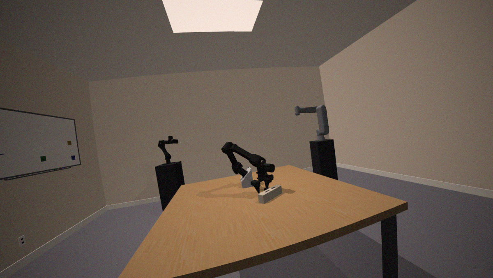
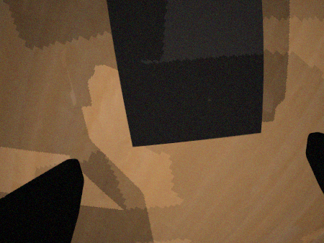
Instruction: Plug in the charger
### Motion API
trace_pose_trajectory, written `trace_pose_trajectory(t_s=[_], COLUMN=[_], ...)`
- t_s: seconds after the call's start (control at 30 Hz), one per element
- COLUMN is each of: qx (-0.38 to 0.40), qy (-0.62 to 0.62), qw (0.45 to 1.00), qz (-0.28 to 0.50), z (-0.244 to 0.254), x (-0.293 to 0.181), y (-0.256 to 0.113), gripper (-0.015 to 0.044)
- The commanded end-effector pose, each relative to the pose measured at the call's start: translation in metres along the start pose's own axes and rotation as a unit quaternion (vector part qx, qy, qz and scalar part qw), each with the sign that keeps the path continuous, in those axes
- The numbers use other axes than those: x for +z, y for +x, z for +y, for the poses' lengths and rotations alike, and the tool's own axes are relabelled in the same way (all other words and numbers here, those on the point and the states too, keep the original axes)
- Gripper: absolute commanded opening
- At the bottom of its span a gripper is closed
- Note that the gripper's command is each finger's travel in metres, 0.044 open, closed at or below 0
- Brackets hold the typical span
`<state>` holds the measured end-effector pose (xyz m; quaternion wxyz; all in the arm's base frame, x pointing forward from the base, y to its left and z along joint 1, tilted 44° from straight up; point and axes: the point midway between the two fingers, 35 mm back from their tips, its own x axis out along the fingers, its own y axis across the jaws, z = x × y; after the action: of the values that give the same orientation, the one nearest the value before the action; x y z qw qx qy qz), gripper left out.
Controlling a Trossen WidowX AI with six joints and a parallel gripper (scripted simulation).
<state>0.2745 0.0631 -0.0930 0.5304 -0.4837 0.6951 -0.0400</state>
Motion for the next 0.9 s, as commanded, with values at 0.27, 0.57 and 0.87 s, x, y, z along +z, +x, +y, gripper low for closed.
trace_pose_trajectory(t_s=[0.27, 0.57, 0.87], qx=[0.001, 0.000, -0.013], qy=[-0.003, 0.001, 0.056], qw=[1.000, 1.000, 0.959], qz=[0.001, -0.005, -0.277], z=[0.001, 0.000, 0.003], x=[-0.014, -0.017, -0.003], y=[0.002, 0.000, -0.070], gripper=[0.0440, 0.0440, 0.0440])
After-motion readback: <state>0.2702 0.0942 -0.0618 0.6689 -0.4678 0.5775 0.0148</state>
